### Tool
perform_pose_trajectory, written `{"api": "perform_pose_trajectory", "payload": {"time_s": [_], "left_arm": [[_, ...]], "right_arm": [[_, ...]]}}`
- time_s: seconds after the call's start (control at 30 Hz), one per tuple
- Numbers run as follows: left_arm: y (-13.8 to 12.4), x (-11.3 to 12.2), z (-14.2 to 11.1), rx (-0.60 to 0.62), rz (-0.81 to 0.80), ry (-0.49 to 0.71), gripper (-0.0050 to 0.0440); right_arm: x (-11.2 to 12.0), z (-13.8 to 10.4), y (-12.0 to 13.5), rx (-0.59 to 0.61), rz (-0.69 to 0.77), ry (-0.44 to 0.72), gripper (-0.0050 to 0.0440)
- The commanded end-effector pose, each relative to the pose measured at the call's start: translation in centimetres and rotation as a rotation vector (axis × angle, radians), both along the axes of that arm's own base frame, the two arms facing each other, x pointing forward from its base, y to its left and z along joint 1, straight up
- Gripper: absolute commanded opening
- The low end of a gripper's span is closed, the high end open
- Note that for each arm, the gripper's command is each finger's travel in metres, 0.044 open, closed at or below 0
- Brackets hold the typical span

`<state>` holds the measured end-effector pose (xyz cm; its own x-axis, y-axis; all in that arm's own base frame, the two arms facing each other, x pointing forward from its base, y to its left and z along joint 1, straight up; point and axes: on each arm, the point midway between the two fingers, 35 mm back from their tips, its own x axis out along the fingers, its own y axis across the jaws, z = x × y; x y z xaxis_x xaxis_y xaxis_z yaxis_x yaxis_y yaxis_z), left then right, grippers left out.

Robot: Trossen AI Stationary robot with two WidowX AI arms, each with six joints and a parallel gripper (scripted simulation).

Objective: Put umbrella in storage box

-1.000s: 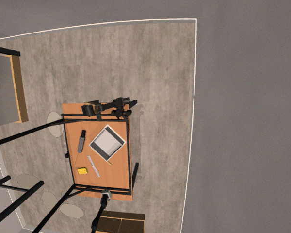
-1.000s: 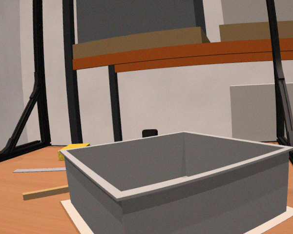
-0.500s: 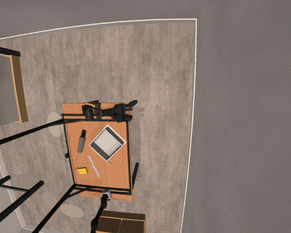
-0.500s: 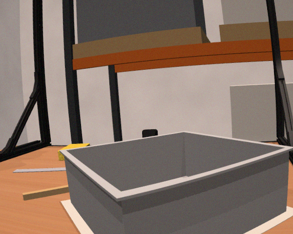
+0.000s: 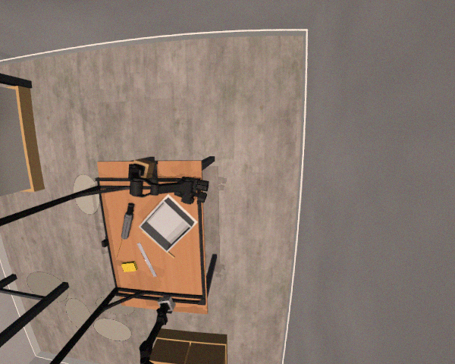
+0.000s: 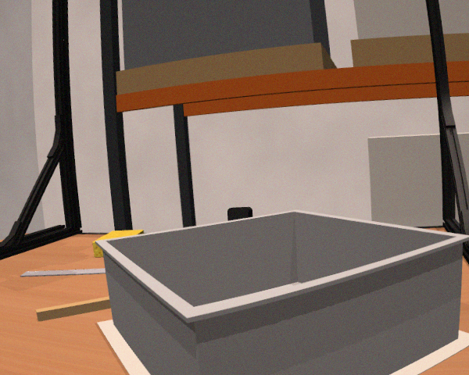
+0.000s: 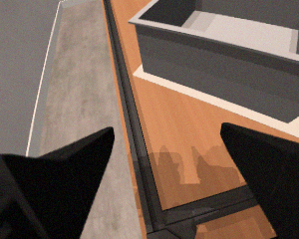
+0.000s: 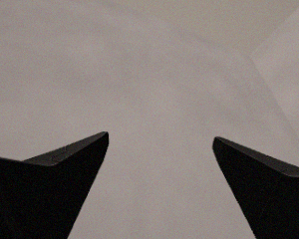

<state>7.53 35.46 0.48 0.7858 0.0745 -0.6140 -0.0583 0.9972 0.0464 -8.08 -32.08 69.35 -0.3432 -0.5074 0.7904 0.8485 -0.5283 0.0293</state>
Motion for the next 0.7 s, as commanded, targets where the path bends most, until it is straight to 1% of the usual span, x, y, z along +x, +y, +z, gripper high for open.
{"api": "perform_pose_trajectory", "payload": {"time_s": [0.0, 0.13, 0.2, 0.37, 0.53, 0.67], "left_arm": [[0.7, 2.5, 0.7, 0.007, -0.037, 0.069, 0.0400], [0.8, 5.1, 1.2, 0.008, -0.066, 0.131, 0.0400], [0.8, 5.1, 1.2, 0.008, -0.066, 0.131, 0.0400], [0.9, 8.7, 2.0, 0.023, -0.092, 0.206, 0.0400], [0.5, 12.6, 3.2, 0.053, -0.105, 0.271, 0.0400], [-0.8, 15.9, 3.3, 0.008, -0.105, 0.315, 0.0400]], "right_arm": [[3.4, -1.5, -1.6, 0.063, 0.112, -0.004, 0.0400], [7.0, -3.0, -3.0, 0.128, 0.218, -0.002, 0.0400], [7.0, -3.0, -3.0, 0.128, 0.218, -0.002, 0.0400], [12.1, -5.2, -4.0, 0.214, 0.358, 0.012, 0.0400], [17.7, -7.7, -4.2, 0.303, 0.504, 0.038, 0.0400], [21.2, -10.2, -4.4, 0.396, 0.611, 0.034, 0.0400]]}}
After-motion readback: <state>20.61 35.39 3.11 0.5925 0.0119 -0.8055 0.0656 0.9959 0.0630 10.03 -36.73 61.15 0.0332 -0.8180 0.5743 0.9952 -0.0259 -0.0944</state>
